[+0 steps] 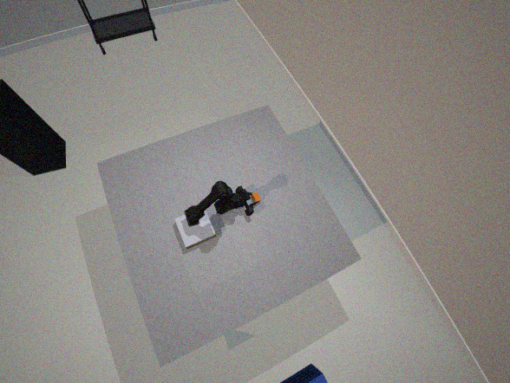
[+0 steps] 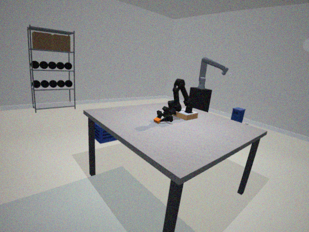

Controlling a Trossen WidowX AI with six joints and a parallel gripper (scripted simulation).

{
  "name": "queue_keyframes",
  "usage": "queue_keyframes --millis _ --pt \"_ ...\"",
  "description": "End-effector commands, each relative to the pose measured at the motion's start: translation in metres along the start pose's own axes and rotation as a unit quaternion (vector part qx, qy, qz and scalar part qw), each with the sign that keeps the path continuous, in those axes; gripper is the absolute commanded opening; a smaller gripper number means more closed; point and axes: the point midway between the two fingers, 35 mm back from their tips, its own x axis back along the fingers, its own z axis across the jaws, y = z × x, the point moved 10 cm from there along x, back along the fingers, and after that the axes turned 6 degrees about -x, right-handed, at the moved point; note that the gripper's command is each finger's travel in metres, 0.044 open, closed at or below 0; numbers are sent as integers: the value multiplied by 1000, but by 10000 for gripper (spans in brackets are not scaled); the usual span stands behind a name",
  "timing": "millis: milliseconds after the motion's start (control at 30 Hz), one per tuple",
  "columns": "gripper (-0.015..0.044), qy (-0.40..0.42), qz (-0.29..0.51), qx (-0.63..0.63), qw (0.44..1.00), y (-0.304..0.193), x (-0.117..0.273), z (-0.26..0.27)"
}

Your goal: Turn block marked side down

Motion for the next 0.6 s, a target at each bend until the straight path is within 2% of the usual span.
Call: queue_keyframes --millis 0,300,567 --pt "210 2 -1 -3 1000 0 0 0" --pt "440 2 -1 -3 1000 0 0 0" --pt "440 2 -1 -3 1000 0 0 0"
